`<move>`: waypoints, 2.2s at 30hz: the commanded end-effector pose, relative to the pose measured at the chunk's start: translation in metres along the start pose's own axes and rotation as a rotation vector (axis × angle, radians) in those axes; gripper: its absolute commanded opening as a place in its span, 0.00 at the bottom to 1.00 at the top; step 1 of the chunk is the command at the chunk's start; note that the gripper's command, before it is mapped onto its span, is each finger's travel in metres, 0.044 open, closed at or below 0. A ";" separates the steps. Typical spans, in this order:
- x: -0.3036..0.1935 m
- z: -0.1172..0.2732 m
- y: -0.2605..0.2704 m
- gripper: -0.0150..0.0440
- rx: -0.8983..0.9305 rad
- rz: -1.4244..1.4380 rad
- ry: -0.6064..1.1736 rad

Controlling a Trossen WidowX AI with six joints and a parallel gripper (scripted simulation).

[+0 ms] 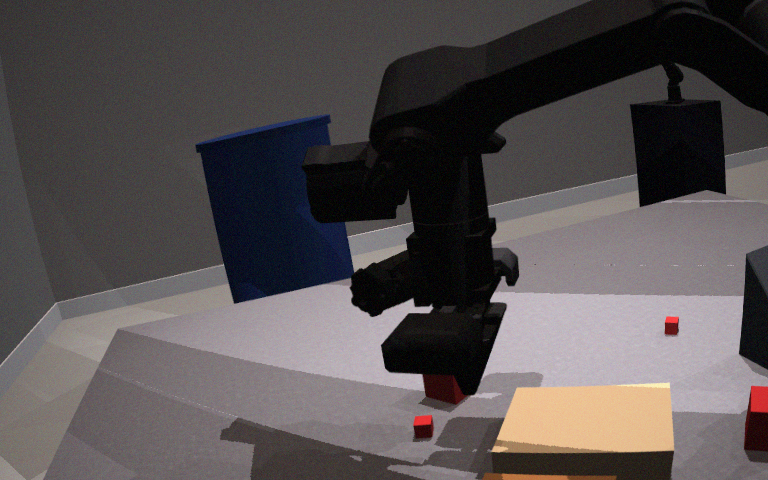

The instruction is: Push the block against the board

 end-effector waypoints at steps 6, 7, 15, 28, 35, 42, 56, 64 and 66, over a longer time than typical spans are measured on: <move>-0.002 -0.050 0.002 0.25 0.006 0.003 0.012; -0.002 -0.050 0.002 0.25 0.006 0.003 0.012; -0.008 -0.050 0.003 0.25 0.006 0.003 0.013; -0.020 -0.049 0.004 0.25 0.006 0.003 0.013; -0.016 -0.049 0.004 0.25 0.006 0.003 0.013; -0.004 -0.049 0.003 0.25 0.006 0.003 0.012; 0.018 -0.049 0.000 0.25 0.006 0.004 0.011; 0.024 -0.041 -0.001 0.25 0.004 0.001 0.011; 0.024 -0.015 -0.001 0.25 0.003 0.003 0.010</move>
Point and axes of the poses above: the point midway between the two fingers, 35 mm back from their tips, its own z axis back along the fingers, its own y axis across the jaws, x = y × z, the point moved 2 cm from there along z, back along the fingers, and after that the axes turned 6 degrees about z, right-handed, at the moved point
